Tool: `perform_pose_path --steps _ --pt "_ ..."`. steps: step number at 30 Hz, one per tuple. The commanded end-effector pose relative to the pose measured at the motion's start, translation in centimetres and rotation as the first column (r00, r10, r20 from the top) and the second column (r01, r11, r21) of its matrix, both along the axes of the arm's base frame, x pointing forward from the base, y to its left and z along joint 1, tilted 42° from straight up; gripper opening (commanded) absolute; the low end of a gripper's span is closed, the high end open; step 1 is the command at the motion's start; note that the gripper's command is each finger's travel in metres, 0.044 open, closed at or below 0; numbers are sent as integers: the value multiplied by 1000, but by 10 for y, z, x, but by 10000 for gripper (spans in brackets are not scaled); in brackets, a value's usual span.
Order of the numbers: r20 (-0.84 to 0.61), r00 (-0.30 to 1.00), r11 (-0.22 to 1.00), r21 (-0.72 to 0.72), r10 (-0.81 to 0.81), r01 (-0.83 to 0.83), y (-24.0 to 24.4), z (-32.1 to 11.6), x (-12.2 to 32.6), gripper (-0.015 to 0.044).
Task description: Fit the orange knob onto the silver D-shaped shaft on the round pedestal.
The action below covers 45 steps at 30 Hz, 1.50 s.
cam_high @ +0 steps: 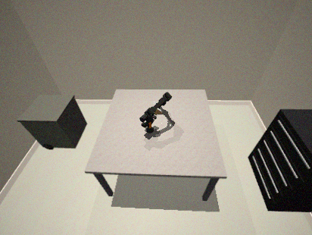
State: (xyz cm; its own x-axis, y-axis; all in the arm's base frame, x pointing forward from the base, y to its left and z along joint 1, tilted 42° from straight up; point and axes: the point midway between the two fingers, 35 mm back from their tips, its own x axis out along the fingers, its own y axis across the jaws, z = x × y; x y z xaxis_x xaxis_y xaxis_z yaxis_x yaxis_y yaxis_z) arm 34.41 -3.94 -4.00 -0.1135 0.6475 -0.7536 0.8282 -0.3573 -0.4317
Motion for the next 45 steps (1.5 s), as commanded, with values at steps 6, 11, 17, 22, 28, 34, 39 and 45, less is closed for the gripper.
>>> perform_pose_path --steps 6,11,17,22,28,34,39,45 --pt "6 1000 1000 -1 -5 6 0 -2 2 0" --pt "6 1000 1000 -1 -5 6 1 -1 0 0" --pt "6 1000 1000 -1 -5 6 0 -1 0 0" --pt "5 1000 1000 -1 -5 6 -1 3 -3 0" --pt "-102 986 991 -26 -133 131 -1 5 -3 0" --pt "-127 978 986 -35 -164 161 -1 5 -2 0" --pt "-127 978 986 -35 -164 161 -1 3 -1 0" --pt "-127 978 986 -35 -164 161 -1 1 1 0"
